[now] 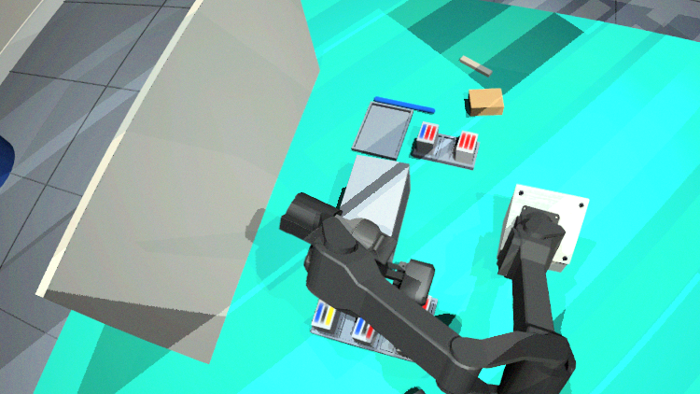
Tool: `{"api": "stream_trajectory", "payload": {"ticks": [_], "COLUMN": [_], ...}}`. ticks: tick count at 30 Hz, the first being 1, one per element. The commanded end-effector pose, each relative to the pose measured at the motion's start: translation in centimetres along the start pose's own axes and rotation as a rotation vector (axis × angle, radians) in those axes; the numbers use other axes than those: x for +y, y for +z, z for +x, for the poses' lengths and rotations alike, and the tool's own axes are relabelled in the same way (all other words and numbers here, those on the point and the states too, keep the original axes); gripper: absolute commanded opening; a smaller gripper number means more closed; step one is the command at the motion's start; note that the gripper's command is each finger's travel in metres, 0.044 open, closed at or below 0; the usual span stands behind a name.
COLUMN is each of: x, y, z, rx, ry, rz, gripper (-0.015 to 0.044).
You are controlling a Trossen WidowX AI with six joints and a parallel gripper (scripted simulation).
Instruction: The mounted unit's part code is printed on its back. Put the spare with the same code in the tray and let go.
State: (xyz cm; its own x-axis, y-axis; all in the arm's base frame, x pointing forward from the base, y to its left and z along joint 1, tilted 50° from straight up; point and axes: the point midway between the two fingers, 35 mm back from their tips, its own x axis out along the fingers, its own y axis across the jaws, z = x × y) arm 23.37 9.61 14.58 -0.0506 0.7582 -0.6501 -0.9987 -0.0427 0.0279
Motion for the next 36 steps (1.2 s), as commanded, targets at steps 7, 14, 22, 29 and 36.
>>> {"api": "stream_trajectory", "payload": {"ticks": [7, 14, 22, 29, 36], "x": [-0.1, -0.2, -0.3, -0.3, -0.3], "y": [0.1, 0.1, 0.0, 0.1, 0.1], "z": [0.7, 1.9, 3.2, 4.3, 5.4], "rx": [-0.003, 0.000, 0.002, 0.003, 0.001], "ry": [-0.006, -0.006, -0.007, -0.007, -0.007], "rz": [0.002, 0.002, 0.002, 0.002, 0.001], "gripper": [0.0300, 0.0300, 0.0300, 0.0300, 0.0300]}}
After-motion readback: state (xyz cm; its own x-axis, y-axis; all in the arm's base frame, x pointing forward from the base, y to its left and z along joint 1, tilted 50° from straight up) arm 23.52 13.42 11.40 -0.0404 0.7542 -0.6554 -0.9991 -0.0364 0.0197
